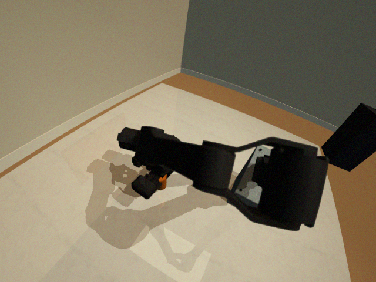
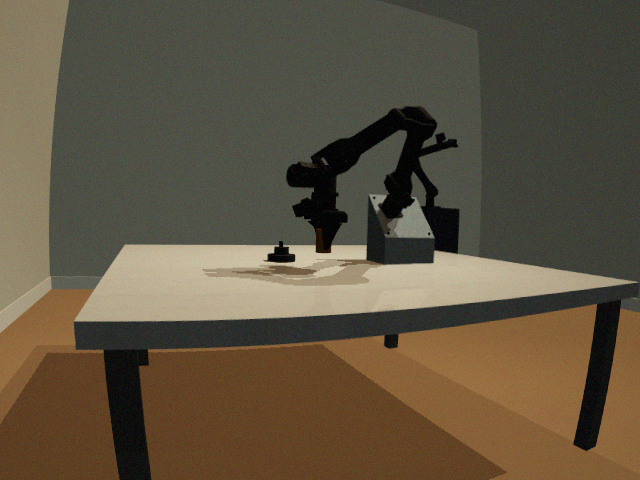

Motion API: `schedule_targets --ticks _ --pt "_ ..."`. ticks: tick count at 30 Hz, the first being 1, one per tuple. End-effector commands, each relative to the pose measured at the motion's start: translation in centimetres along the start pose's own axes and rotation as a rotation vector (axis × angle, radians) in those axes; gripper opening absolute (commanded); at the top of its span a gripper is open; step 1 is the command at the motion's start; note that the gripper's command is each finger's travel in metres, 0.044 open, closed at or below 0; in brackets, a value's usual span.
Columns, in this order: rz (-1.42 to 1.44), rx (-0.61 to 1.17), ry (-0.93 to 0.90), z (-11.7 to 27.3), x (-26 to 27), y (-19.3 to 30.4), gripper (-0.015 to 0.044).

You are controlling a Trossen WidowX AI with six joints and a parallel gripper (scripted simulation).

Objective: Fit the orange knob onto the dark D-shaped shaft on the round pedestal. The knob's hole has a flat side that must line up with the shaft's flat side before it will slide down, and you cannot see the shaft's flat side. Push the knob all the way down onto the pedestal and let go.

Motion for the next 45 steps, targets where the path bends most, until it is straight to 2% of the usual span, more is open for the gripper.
schedule_targets --ticks 1,12,45 --pt "0.006 -0.009 -0.005 2.5 -0.1 -0.2 0.0000" --pt "0.003 -0.007 -0.018 9.1 -0.7 0.7 0.0000" --pt "0.003 -0.013 -0.005 7.4 -7.4 -5.3 0.0000"
Point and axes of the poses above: the point midway between the two fingers, 35 mm back from their tips, its own z axis back along the fingers, its own x axis across the jaws, y = z × x, the point moved 1 cm from there along z, back along the fingers, and after that the axes turned 11 degrees about -z, right-handed, at the moved point
